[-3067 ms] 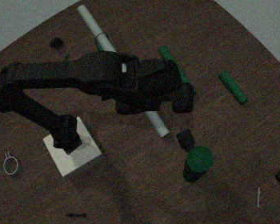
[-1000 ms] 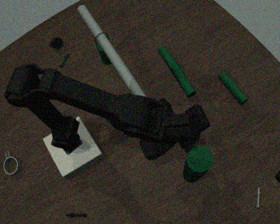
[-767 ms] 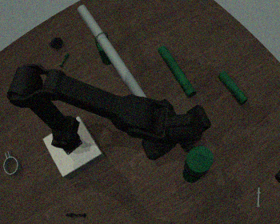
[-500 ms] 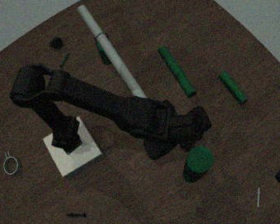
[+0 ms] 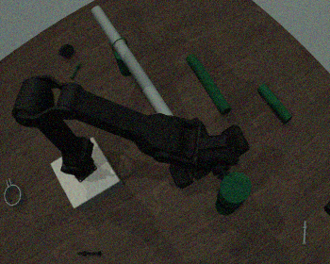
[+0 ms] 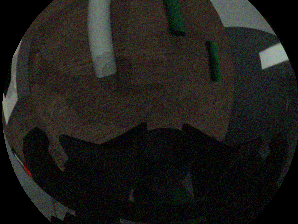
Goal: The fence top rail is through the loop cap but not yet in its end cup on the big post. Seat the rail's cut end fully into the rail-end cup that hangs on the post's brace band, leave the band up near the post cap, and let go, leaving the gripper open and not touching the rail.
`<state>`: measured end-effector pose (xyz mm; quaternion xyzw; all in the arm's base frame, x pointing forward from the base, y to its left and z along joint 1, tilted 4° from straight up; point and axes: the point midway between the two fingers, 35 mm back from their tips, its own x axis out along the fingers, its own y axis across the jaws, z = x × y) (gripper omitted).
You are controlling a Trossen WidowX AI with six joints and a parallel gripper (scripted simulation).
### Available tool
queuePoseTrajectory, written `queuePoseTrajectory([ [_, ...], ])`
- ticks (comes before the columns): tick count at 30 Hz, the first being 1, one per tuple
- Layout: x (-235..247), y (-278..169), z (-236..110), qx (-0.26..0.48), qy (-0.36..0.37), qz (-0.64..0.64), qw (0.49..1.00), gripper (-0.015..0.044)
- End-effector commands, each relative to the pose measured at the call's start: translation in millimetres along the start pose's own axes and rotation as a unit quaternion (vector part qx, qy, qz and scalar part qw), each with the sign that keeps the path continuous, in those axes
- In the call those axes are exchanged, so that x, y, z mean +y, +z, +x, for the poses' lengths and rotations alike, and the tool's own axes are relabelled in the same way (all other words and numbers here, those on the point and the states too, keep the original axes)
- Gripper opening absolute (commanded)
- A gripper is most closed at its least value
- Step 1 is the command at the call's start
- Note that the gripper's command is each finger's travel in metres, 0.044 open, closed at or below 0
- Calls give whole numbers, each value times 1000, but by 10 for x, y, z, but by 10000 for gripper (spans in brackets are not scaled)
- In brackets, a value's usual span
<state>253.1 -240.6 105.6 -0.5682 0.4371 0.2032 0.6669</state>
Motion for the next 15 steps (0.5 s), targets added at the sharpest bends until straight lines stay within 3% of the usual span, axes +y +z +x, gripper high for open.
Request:
queuePoseTrajectory([
  [1,11,-4,2,0,1,-1,1000,53],
  [3,22,-5,-5,-3,1,-7,1000,0],
  [15,81,-8,-38,-21,2,-39,999,0],
])
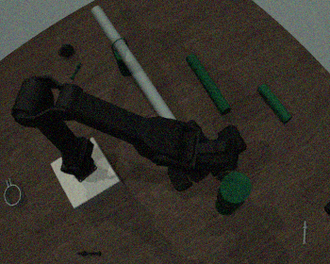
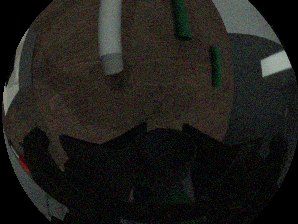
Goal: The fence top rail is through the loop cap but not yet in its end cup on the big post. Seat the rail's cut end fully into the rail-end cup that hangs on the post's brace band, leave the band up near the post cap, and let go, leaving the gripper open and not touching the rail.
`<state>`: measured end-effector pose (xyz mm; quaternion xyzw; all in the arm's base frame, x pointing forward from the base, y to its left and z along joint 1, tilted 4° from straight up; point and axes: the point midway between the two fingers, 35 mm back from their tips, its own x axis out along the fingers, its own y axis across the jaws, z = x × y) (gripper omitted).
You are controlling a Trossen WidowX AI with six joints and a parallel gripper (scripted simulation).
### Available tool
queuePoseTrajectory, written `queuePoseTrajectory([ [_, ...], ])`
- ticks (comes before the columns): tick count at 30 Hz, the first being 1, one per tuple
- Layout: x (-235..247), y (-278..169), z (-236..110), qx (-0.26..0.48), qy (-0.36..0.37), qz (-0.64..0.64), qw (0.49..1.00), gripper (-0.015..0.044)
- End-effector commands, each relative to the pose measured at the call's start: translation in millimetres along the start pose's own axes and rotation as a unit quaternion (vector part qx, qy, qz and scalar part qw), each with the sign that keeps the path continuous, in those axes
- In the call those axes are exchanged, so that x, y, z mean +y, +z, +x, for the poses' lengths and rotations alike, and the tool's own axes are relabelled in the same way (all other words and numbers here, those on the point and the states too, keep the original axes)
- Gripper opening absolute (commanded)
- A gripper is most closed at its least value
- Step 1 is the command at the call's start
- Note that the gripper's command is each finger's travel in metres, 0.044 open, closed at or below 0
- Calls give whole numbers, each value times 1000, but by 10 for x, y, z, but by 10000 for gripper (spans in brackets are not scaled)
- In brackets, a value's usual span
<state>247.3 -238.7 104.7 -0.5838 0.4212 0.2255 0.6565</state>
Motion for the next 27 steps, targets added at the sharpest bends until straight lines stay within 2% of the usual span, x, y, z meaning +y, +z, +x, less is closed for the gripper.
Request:
queuePoseTrajectory([
  [1,29,-5,-11,-6,1,-11,1000,0],
  [27,149,-20,-78,-43,2,-75,996,0],
])
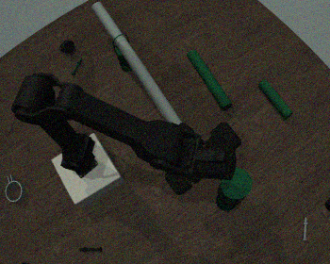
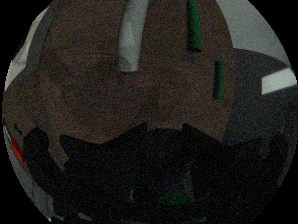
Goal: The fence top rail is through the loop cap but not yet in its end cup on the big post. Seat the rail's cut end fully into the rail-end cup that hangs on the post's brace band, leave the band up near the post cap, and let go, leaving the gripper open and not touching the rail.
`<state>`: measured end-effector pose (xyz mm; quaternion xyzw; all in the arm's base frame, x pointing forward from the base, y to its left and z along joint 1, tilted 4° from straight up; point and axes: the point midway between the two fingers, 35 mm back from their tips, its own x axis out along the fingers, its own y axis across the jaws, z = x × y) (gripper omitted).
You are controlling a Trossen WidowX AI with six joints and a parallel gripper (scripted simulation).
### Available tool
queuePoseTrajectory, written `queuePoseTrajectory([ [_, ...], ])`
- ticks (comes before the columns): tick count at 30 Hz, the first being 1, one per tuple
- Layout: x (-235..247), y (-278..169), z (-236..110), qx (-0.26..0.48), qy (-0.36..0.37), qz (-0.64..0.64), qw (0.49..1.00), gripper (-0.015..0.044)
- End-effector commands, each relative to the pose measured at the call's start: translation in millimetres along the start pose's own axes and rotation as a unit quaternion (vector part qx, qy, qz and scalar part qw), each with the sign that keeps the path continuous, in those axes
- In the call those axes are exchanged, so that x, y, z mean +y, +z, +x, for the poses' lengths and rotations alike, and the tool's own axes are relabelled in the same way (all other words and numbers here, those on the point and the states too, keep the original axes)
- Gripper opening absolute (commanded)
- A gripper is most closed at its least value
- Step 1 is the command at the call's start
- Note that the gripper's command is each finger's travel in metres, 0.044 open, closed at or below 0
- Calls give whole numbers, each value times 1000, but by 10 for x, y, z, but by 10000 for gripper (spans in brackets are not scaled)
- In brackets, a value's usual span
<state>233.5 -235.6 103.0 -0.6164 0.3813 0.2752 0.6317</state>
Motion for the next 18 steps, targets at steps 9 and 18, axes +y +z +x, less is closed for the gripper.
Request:
queuePoseTrajectory([
  [9,1,-5,2,2,0,4,1000,0],
  [18,-5,-2,3,2,0,7,1000,0],
])
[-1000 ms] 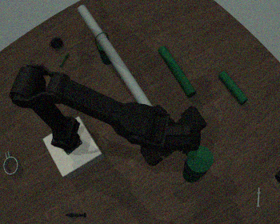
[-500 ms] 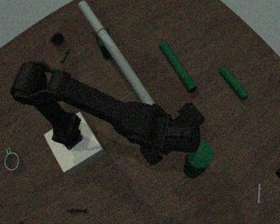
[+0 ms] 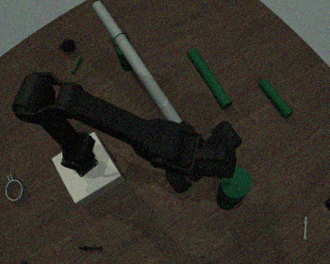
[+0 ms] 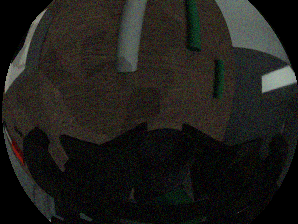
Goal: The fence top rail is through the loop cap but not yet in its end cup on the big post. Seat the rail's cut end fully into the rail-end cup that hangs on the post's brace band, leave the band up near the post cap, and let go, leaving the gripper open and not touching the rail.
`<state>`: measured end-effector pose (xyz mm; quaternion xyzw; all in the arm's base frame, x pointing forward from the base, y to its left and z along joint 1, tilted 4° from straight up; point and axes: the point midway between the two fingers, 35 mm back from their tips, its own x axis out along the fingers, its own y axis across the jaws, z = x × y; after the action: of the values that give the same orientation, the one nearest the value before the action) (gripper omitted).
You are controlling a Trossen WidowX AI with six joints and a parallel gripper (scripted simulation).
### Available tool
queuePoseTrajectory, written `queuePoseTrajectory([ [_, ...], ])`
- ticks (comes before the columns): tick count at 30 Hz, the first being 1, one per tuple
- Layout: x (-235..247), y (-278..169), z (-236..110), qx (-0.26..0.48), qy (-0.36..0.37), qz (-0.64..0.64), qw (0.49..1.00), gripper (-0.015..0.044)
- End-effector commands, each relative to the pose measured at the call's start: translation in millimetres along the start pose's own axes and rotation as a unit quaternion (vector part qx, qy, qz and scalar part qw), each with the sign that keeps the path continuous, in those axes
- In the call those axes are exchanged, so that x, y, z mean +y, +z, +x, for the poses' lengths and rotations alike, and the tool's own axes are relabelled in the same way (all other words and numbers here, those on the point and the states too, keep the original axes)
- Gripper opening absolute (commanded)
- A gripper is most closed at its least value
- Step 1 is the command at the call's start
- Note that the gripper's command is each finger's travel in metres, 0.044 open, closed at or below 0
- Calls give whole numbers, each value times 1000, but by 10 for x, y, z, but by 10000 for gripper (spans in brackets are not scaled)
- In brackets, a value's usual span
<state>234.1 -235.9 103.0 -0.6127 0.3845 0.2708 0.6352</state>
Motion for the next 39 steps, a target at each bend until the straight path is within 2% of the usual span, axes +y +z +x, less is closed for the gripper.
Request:
queuePoseTrajectory([
  [1,0,0,0,0,0,0,1000,0],
  [7,0,0,0,0,0,0,1000,0],
  [17,-3,5,-5,0,0,0,1000,263],
  [24,-101,172,-147,-1,0,-2,1000,440],
  [30,-191,378,-326,-3,0,-4,1000,440],
  [35,-206,376,-326,-3,-3,0,1000,440],
  [39,-309,574,-419,0,5,122,992,440],
])
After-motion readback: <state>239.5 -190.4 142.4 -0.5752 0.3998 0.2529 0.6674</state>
